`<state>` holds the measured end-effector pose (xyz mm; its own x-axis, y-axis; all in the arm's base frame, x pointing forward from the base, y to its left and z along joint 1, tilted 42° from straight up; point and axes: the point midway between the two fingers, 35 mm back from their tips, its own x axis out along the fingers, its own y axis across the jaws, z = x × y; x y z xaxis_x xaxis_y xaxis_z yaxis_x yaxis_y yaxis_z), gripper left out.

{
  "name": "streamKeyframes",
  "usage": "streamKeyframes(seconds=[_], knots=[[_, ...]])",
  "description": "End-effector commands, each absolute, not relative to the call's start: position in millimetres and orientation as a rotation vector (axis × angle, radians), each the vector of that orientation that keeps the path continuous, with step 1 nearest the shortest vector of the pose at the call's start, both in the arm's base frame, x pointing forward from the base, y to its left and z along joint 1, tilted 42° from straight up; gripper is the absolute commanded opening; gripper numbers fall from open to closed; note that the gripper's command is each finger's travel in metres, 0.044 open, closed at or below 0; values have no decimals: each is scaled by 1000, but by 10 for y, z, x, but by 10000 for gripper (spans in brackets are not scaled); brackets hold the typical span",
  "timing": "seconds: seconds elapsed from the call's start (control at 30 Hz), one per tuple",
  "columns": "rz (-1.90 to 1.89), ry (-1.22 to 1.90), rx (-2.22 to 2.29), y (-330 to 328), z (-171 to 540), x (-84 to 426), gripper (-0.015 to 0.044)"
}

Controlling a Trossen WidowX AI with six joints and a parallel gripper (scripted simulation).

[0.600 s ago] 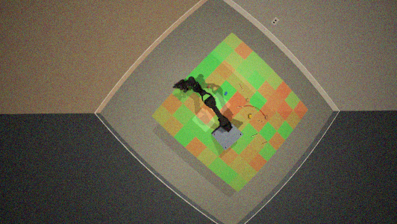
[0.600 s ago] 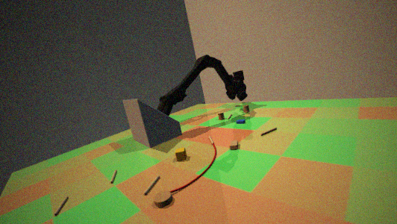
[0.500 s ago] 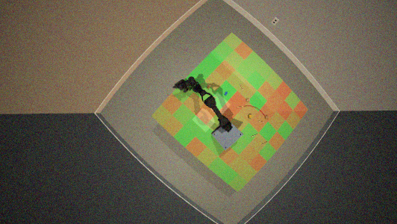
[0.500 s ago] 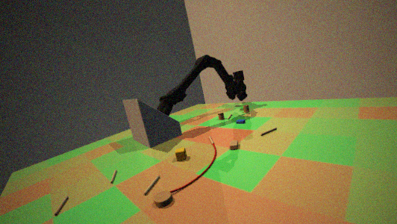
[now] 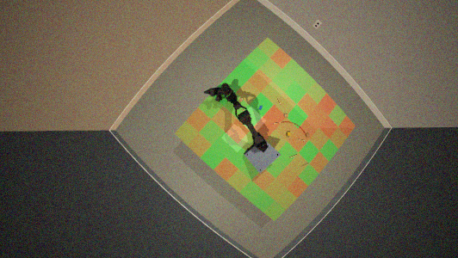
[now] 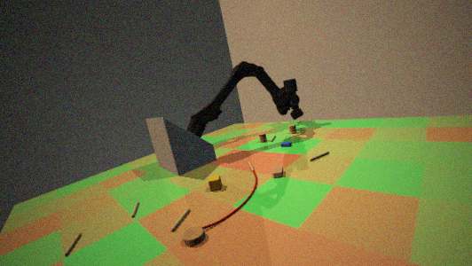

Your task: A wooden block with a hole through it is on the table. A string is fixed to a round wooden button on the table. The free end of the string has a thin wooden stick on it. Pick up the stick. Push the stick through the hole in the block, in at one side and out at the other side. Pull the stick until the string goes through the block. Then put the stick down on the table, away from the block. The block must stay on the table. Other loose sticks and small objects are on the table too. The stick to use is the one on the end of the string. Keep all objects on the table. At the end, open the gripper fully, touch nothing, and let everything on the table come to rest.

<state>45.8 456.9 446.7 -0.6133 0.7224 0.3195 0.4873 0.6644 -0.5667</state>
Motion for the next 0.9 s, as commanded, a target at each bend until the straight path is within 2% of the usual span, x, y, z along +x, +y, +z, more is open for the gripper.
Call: streamKeyframes(seconds=[0.0, 0.4, 0.73, 0.87], knots=[[722, -2182, -1045, 4552, 4302, 978, 440], [928, -1771, -1253, 4265, 3880, 2188, 440], [1017, -1285, -1419, 3581, 3294, 3411, 440], [985, -1160, -1496, 3324, 3169, 3678, 440]])
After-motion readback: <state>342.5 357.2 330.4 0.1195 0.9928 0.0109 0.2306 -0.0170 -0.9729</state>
